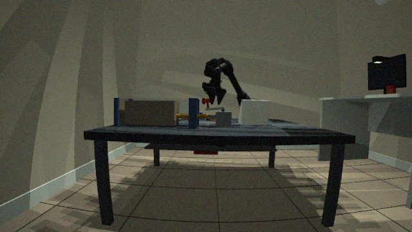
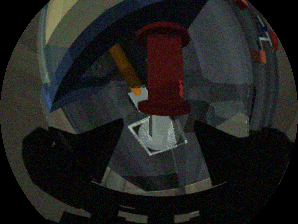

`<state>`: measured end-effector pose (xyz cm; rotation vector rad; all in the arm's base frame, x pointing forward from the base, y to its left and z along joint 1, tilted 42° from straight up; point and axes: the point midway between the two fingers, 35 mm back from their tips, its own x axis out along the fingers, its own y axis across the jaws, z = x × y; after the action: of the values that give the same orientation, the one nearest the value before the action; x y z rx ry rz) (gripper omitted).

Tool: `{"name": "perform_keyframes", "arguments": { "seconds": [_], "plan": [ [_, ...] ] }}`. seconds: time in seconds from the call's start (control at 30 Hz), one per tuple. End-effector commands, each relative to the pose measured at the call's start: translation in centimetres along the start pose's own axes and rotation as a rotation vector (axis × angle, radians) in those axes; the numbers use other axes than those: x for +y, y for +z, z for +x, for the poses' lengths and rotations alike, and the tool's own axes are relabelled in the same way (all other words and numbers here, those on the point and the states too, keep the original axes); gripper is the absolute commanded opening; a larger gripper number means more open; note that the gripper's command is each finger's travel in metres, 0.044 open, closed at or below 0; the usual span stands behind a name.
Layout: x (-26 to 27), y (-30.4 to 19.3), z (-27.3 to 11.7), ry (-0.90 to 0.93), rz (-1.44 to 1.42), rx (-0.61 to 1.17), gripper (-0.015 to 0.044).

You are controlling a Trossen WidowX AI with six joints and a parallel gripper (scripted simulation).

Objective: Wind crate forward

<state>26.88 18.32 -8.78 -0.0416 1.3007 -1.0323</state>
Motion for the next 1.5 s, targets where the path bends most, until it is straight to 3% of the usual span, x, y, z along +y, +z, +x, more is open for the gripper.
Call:
{"name": "perform_keyframes", "arguments": {
  "seconds": [0.0,1.1,1.47],
  "plan": [
    [-0.2,0.0,1.5,-0.009,-0.008,-0.003,0.0440],
    [-0.2,0.0,3.9,-0.010,-0.023,-0.004,0.0440],
    [0.0,0.1,3.2,0.009,-0.010,-0.006,0.0151]
  ]
}}
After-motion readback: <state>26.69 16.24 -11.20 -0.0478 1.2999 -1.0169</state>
